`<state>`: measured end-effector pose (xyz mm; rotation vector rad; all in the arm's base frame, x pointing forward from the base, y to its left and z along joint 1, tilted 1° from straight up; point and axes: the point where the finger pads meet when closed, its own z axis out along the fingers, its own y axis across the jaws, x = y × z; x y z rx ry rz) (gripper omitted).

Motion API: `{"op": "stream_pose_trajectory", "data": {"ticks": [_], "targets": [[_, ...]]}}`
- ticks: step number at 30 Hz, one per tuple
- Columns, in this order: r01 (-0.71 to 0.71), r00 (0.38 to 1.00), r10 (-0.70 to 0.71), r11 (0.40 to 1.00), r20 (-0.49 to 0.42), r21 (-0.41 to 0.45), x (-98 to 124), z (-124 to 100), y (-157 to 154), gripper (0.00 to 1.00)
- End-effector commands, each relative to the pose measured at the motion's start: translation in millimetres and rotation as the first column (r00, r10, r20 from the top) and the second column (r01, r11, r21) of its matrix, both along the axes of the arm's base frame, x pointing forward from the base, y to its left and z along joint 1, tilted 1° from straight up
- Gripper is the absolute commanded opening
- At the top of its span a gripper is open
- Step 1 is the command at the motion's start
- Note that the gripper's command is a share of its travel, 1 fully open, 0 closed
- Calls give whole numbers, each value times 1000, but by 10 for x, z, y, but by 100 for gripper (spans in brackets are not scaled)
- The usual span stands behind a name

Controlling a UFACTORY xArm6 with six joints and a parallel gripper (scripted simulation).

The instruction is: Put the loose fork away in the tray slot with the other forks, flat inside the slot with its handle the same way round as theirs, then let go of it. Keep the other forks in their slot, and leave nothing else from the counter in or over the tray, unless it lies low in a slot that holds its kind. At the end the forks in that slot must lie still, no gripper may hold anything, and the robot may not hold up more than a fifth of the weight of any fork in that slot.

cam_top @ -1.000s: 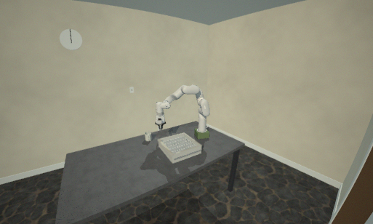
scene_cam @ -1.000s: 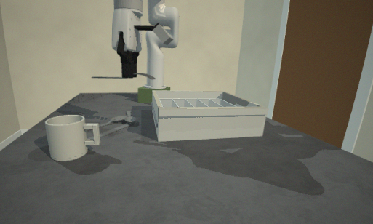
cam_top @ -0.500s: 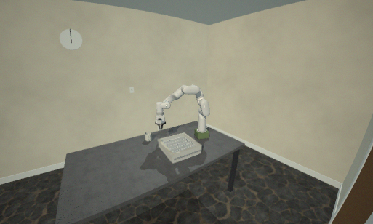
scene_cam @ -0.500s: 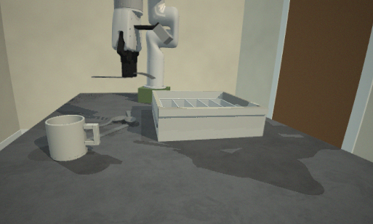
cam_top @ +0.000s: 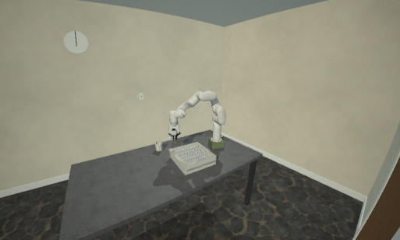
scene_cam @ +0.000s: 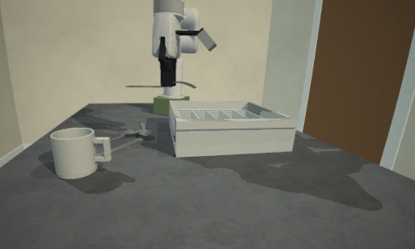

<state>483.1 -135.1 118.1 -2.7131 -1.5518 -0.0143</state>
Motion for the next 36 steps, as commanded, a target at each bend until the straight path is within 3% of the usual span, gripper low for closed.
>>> {"op": "stream_pose_trajectory", "data": {"ticks": [1, 7, 9, 10, 23, 30, 36], "targets": [[4, 1000, -4, 1000, 7, -7, -22, 31, 691, 3], [4, 1000, -4, 1000, 7, -6, -226, 21, 1411, 3], [4, 1000, -4, 1000, 7, -6, -226, 21, 1411, 3], [4, 1000, -4, 1000, 7, -6, -315, 18, 1759, 3], [-1, 1000, 1, 1000, 7, -6, -654, 55, 3217, 3], [-80, 997, 80, 997, 8, -7, -654, 56, 3225, 3], [-344, 939, 344, 939, 11, -9, -652, 57, 3227, 3]]}}
